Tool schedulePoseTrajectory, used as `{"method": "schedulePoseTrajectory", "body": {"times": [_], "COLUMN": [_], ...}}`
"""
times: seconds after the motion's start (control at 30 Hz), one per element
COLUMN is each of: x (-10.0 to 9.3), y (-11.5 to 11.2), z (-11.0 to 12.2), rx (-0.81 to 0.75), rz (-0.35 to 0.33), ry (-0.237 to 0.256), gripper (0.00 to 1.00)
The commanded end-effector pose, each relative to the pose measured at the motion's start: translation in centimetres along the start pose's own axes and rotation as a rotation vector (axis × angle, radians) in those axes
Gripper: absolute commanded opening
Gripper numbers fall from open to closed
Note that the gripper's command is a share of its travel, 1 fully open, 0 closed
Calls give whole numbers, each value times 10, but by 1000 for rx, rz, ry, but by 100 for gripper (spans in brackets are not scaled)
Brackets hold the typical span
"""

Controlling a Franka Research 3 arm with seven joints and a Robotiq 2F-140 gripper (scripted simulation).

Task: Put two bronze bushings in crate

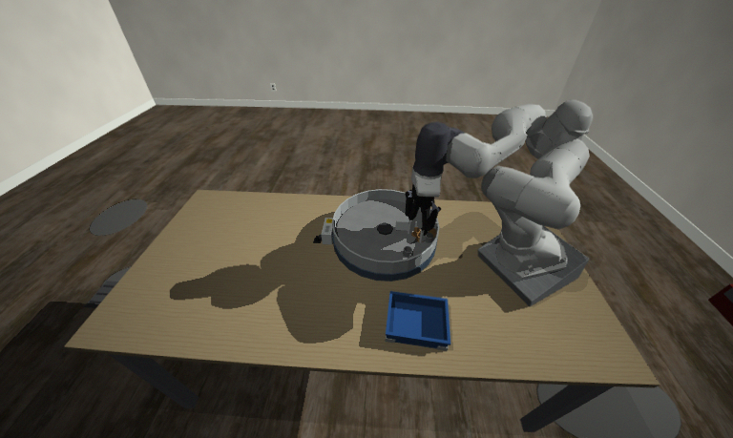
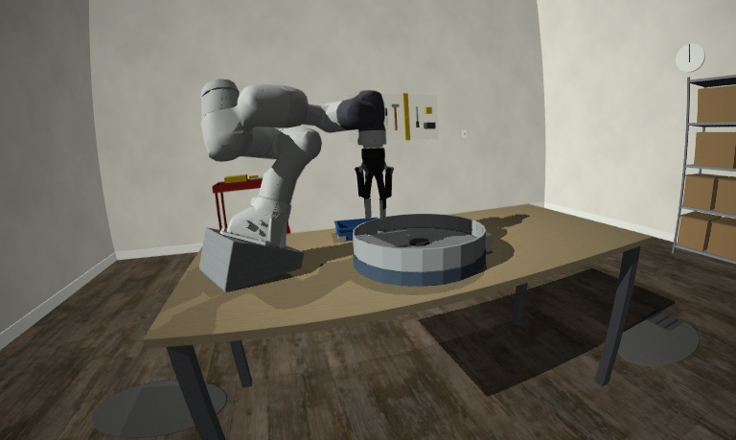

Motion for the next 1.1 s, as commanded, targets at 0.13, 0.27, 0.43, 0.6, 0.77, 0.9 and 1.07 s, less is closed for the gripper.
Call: {"method": "schedulePoseTrajectory", "body": {"times": [0.13,0.27,0.43,0.6,0.77,0.9,1.07], "x": [42,42,42,42,42,60,63], "y": [1,1,1,1,1,1,1], "z": [2,2,2,2,2,2,2], "rx": [-24,-24,-24,-24,-24,-24,-24], "rz": [5,5,5,5,5,5,5], "ry": [-7,-7,-7,-7,-7,-7,-7], "gripper": [32,32,32,32,32,32,32]}}
Point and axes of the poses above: the point where the finger pads meet when closed, its own x axis out along the fingers, its own z axis across the jaws, y = z × x, the point moved 7 cm from there along -x, back along the fingers, and after that the axes turned 8 degrees about -x, right-handed, at the moved point
